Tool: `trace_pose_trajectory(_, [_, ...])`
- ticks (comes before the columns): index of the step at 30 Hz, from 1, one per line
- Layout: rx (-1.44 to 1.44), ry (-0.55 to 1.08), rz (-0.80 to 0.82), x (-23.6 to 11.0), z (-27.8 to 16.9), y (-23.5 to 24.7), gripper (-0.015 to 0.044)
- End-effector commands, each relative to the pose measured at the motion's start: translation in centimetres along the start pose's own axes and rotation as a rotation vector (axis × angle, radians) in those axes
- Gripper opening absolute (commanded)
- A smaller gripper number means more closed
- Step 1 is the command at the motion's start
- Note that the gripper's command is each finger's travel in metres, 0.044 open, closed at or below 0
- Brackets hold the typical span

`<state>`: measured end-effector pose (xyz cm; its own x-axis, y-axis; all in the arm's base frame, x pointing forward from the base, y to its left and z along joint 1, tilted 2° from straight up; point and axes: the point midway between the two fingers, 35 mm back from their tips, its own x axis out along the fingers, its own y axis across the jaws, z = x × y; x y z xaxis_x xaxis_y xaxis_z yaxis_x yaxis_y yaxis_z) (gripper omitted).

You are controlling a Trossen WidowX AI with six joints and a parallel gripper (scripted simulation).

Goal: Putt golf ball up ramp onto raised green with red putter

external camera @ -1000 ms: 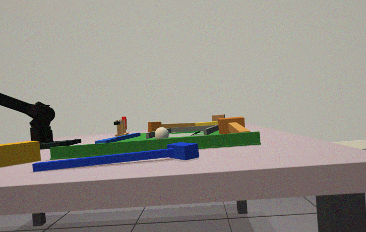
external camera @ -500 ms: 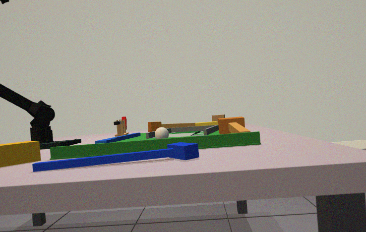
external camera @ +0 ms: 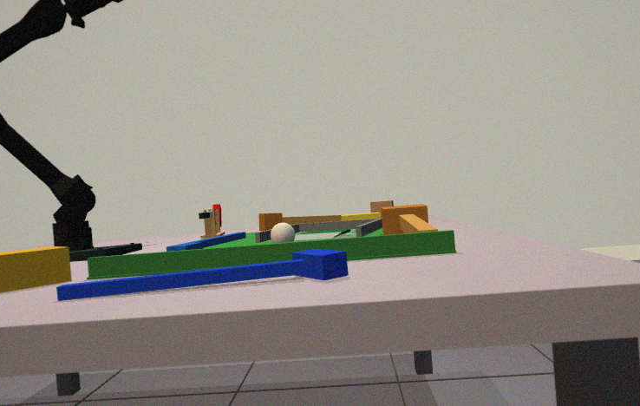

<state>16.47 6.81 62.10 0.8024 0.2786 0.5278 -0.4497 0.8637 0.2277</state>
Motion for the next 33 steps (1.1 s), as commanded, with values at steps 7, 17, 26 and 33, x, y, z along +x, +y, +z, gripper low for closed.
trace_pose_trajectory(7, [-0.408,0.514,0.090,3.7,-17.1,-1.3,0.0440])
trace_pose_trajectory(17, [-0.707,1.034,0.353,0.0,-32.8,-4.3,0.0440])
trace_pose_trajectory(26, [-0.791,1.489,0.783,-9.3,-43.5,-6.6,0.0440])
trace_pose_trajectory(33, [-0.687,1.729,1.152,-16.5,-47.7,-7.2,0.0440])
